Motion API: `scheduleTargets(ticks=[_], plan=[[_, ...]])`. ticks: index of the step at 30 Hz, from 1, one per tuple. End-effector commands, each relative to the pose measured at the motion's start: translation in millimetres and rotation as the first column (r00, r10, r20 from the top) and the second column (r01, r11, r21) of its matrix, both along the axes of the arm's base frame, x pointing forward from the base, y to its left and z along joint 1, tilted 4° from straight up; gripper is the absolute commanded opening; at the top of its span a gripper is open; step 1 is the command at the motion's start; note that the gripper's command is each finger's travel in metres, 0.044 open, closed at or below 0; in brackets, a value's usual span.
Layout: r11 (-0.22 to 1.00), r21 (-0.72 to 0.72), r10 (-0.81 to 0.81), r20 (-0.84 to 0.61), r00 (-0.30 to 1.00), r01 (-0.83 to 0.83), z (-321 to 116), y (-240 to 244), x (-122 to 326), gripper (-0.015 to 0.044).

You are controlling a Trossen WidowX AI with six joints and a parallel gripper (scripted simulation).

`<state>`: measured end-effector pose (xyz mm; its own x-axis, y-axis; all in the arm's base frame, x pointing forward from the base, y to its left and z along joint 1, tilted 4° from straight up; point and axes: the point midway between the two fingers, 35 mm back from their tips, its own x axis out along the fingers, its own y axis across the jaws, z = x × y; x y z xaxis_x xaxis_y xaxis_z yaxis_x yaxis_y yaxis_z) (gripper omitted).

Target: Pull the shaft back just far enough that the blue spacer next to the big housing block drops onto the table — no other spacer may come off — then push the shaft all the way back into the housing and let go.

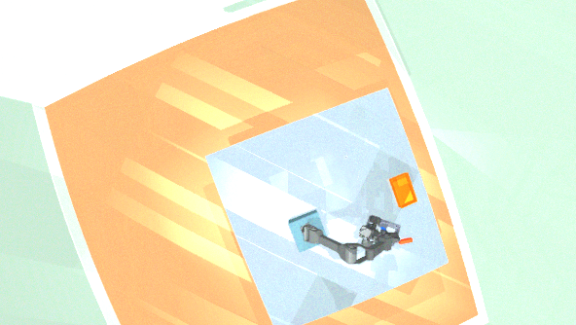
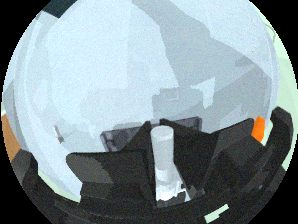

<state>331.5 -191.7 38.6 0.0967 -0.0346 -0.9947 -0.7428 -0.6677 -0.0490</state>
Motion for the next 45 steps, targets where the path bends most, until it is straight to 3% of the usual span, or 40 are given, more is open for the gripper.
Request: scheduleTargets(ticks=[1, 45], plan=[[1.0, -0.009, 0.0, 0.006, 1.0, 0.0, 2.5, -3.7, 2.5, 0.0], [1.0, -0.01, 0.0, 0.007, 1.0, 0.0, 3.9, -11.6, 9.6, 0.0]])
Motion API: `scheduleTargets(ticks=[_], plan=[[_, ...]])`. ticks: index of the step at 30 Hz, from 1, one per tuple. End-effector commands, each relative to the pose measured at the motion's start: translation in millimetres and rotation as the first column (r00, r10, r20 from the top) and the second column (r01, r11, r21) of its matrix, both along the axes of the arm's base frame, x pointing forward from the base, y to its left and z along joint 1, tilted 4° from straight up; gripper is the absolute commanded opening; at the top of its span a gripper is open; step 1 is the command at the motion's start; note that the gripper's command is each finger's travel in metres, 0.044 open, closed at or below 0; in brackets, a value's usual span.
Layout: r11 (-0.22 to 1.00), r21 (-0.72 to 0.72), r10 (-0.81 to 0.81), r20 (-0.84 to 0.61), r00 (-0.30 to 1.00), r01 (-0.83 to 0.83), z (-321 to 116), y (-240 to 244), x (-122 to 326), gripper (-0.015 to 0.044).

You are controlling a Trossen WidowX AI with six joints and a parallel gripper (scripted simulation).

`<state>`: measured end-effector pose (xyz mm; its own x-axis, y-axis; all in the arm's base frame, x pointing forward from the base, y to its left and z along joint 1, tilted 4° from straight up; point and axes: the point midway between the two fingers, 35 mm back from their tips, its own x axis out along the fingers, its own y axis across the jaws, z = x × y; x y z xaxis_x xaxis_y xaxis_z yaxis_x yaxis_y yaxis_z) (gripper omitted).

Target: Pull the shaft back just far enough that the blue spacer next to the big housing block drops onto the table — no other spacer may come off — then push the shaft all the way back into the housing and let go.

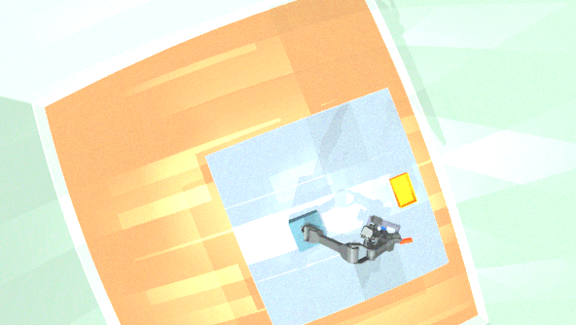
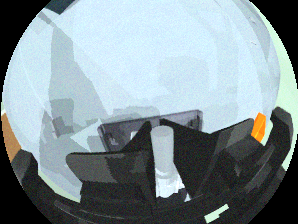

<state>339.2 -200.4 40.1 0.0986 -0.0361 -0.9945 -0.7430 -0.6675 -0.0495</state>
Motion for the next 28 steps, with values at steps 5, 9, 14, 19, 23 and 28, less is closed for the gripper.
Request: scheduleTargets(ticks=[5, 9, 14, 19, 23, 28], plan=[[1.0, -0.009, 0.001, 0.005, 1.0, -0.001, 2.5, -3.8, 2.6, 0.0], [1.0, -0.009, 0.001, 0.005, 1.0, -0.001, 2.5, -4.1, 2.9, 0.0], [1.0, -0.009, 0.001, 0.005, 1.0, -0.001, 2.6, -4.2, 2.9, 0.0], [1.0, 0.002, 0.0, -0.003, 1.0, 0.0, 0.3, -1.0, 1.0, 0.0079], [1.0, 0.002, 0.0, -0.003, 1.0, 0.0, 0.3, -1.0, 1.0, 0.0184], [1.0, 0.002, 0.0, -0.003, 1.0, 0.0, 0.3, -1.0, 1.0, 0.0315]])
